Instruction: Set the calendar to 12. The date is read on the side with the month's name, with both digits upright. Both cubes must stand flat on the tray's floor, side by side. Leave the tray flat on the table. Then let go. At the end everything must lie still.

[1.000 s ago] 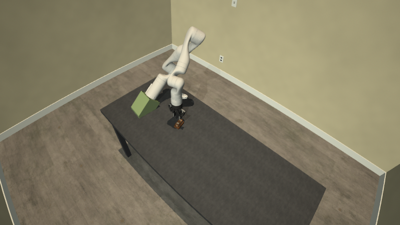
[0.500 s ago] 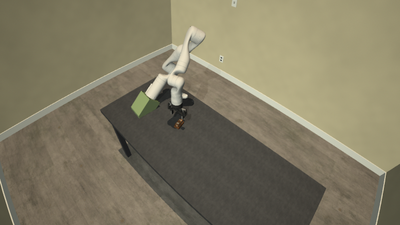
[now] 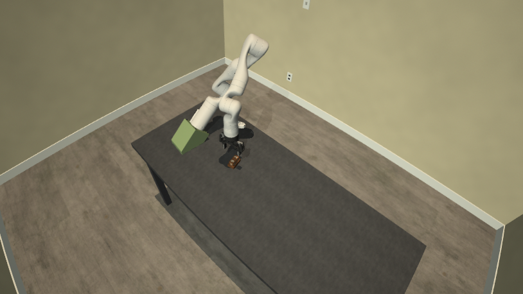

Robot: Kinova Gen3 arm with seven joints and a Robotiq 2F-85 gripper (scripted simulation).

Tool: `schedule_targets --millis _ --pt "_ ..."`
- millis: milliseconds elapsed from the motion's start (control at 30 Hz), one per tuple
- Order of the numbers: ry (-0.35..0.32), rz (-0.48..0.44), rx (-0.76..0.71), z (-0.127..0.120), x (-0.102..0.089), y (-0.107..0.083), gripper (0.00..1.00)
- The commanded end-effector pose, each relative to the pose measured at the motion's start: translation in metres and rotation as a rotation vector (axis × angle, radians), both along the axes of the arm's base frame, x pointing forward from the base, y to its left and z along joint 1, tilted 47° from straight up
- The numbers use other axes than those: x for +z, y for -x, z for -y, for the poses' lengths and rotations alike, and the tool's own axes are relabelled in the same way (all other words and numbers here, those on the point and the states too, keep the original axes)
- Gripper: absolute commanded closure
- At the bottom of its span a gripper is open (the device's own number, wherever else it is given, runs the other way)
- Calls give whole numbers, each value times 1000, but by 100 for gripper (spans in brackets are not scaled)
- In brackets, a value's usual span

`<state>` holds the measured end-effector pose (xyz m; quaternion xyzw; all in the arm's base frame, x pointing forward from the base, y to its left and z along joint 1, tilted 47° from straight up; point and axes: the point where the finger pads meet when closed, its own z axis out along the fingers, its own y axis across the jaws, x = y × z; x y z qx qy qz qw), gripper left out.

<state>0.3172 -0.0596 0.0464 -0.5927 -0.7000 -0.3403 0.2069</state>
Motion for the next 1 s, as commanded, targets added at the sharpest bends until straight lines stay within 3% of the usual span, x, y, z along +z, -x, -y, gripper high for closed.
schedule_targets --millis 0,600,967 --pt "3 2 -3 4 3 0 0" --pt "3 2 -3 47 43 7 0" --pt "3 2 -3 51 48 7 0"
